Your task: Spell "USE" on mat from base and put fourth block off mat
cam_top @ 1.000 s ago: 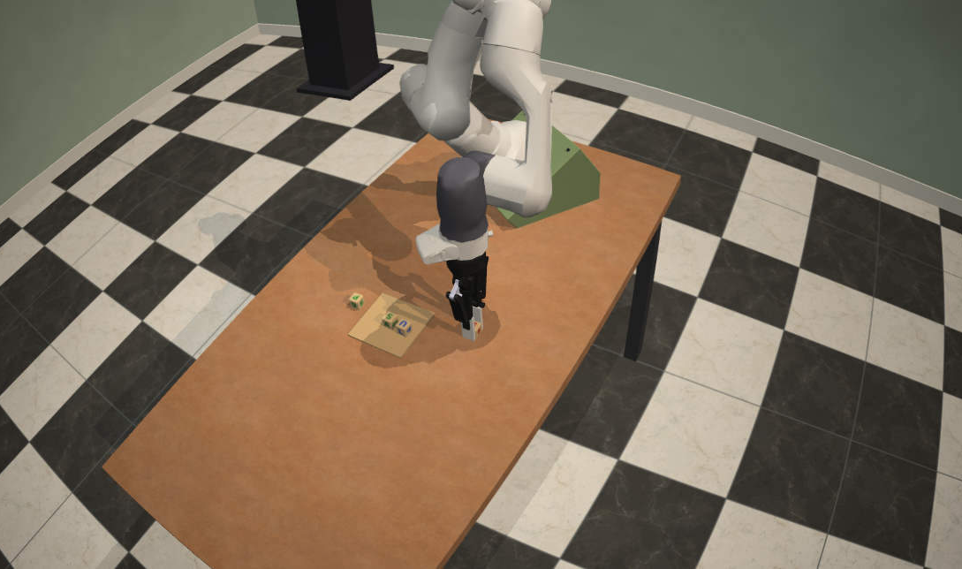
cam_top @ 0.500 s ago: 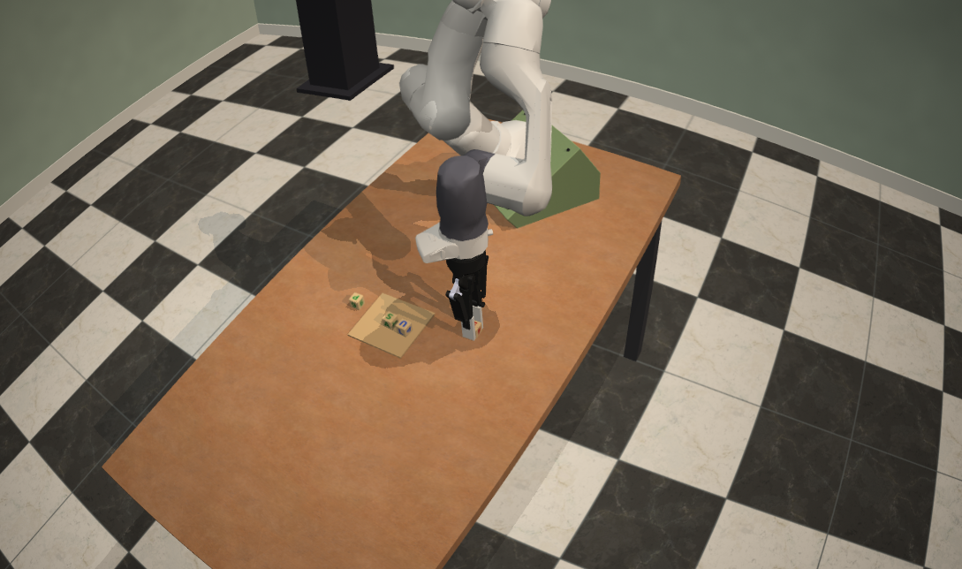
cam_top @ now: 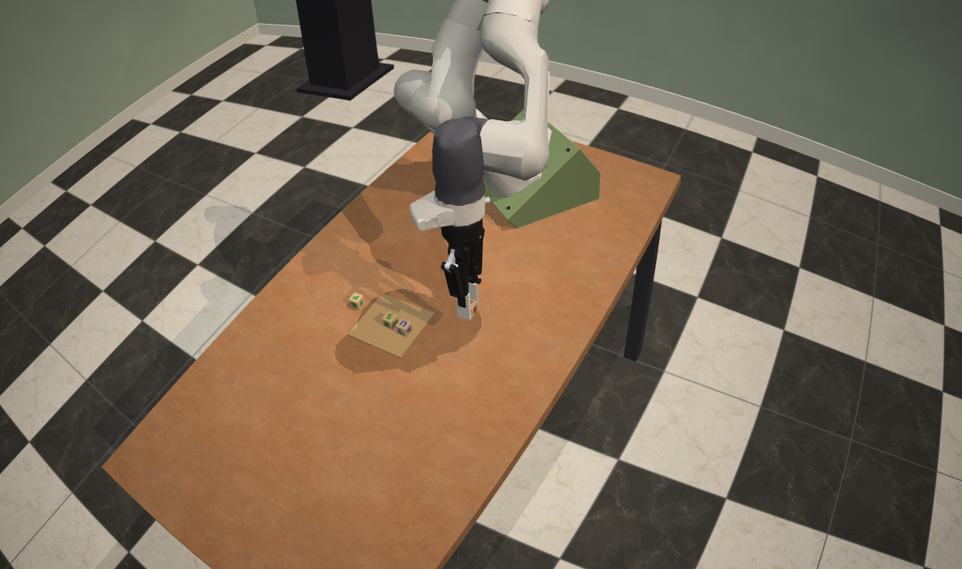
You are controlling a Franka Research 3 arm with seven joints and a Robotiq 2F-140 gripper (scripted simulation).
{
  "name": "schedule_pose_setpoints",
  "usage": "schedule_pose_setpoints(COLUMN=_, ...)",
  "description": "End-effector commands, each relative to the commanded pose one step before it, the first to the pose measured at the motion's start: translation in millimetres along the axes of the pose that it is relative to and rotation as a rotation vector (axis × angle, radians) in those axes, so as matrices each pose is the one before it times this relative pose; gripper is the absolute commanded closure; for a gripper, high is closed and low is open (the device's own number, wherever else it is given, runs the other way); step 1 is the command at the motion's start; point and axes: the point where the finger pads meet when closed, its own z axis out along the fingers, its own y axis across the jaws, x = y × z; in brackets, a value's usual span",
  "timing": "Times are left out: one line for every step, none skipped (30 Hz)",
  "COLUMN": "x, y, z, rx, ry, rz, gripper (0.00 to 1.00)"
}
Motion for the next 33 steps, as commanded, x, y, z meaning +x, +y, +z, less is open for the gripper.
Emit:
schedule_pose_setpoints(x=3.06, y=14.92, z=-13.77, rx=-0.04984, ry=0.01422, rz=0.02595, gripper=0.87)
schedule_pose_setpoints(x=0.00, y=-0.01, z=-2.47, rx=0.00000, ry=0.00000, rz=0.00000, gripper=0.87)
schedule_pose_setpoints(x=0.00, y=0.00, z=-1.40, rx=0.00000, ry=0.00000, rz=0.00000, gripper=0.87)
schedule_pose_setpoints(x=0.00, y=0.00, z=-0.56, rx=0.00000, ry=0.00000, rz=0.00000, gripper=0.87)
schedule_pose_setpoints(x=0.00, y=0.00, z=-0.09, rx=0.00000, ry=0.00000, rz=0.00000, gripper=0.87)
schedule_pose_setpoints(x=0.00, y=0.00, z=0.00, rx=0.00000, ry=0.00000, rz=0.00000, gripper=0.87)
schedule_pose_setpoints(x=0.00, y=0.00, z=0.00, rx=0.00000, ry=0.00000, rz=0.00000, gripper=0.87)
schedule_pose_setpoints(x=0.00, y=0.00, z=0.00, rx=0.00000, ry=0.00000, rz=0.00000, gripper=0.87)
schedule_pose_setpoints(x=0.00, y=0.00, z=0.00, rx=0.00000, ry=0.00000, rz=0.00000, gripper=0.87)
schedule_pose_setpoints(x=0.00, y=0.00, z=0.00, rx=0.00000, ry=0.00000, rz=0.00000, gripper=0.87)
schedule_pose_setpoints(x=0.00, y=0.00, z=0.00, rx=0.00000, ry=0.00000, rz=0.00000, gripper=0.87)
schedule_pose_setpoints(x=0.00, y=0.00, z=0.00, rx=0.00000, ry=0.00000, rz=0.00000, gripper=0.87)
schedule_pose_setpoints(x=0.00, y=0.00, z=0.00, rx=0.00000, ry=0.00000, rz=0.00000, gripper=0.87)
schedule_pose_setpoints(x=0.03, y=-0.03, z=-0.03, rx=0.00003, ry=-0.00001, rz=-0.00049, gripper=0.87)
schedule_pose_setpoints(x=0.20, y=-0.18, z=-0.19, rx=0.00022, ry=-0.00003, rz=-0.00326, gripper=0.87)
schedule_pose_setpoints(x=0.52, y=-0.46, z=-0.49, rx=0.00057, ry=-0.00008, rz=-0.00839, gripper=0.87)
schedule_pose_setpoints(x=0.97, y=-0.84, z=-0.90, rx=0.00104, ry=-0.00014, rz=-0.01547, gripper=0.87)
schedule_pose_setpoints(x=1.55, y=-1.28, z=-1.38, rx=0.00160, ry=-0.00017, rz=-0.02410, gripper=0.87)
schedule_pose_setpoints(x=2.24, y=-1.72, z=-1.90, rx=0.00221, ry=-0.00017, rz=-0.03390, gripper=0.87)
schedule_pose_setpoints(x=3.05, y=-2.12, z=-2.43, rx=0.00282, ry=-0.00010, rz=-0.04453, gripper=0.87)
schedule_pose_setpoints(x=2.91, y=-1.77, z=-2.16, rx=0.00250, ry=0.00002, rz=-0.04088, gripper=0.87)
schedule_pose_setpoints(x=1.00, y=-0.54, z=-0.70, rx=0.00081, ry=0.00003, rz=-0.01363, gripper=0.87)
schedule_pose_setpoints(x=0.00, y=0.00, z=0.00, rx=0.00000, ry=0.00000, rz=0.00000, gripper=0.87)
schedule_pose_setpoints(x=0.00, y=0.00, z=0.00, rx=0.00000, ry=0.00000, rz=0.00000, gripper=0.87)
schedule_pose_setpoints(x=2.76, y=-1.41, z=-1.88, rx=0.00217, ry=0.00014, rz=-0.03716, gripper=0.87)
schedule_pose_setpoints(x=1.18, y=-0.53, z=-0.77, rx=0.00088, ry=0.00008, rz=-0.01549, gripper=0.87)
schedule_pose_setpoints(x=1.17, y=-0.50, z=-0.75, rx=0.00085, ry=0.00009, rz=-0.01525, gripper=0.87)
schedule_pose_setpoints(x=1.15, y=-0.47, z=-0.72, rx=0.00082, ry=0.00010, rz=-0.01487, gripper=0.87)
schedule_pose_setpoints(x=1.16, y=-0.44, z=-0.71, rx=0.00081, ry=0.00012, rz=-0.01491, gripper=0.87)
schedule_pose_setpoints(x=1.20, y=-0.43, z=-0.72, rx=0.00081, ry=0.00013, rz=-0.01522, gripper=0.87)
schedule_pose_setpoints(x=1.24, y=-0.42, z=-0.73, rx=0.00082, ry=0.00015, rz=-0.01570, gripper=0.87)
schedule_pose_setpoints(x=1.26, y=-0.39, z=-0.73, rx=0.00081, ry=0.00016, rz=-0.01585, gripper=0.87)
schedule_pose_setpoints(x=1.14, y=-0.33, z=-0.64, rx=0.00072, ry=0.00015, rz=-0.01422, gripper=0.87)
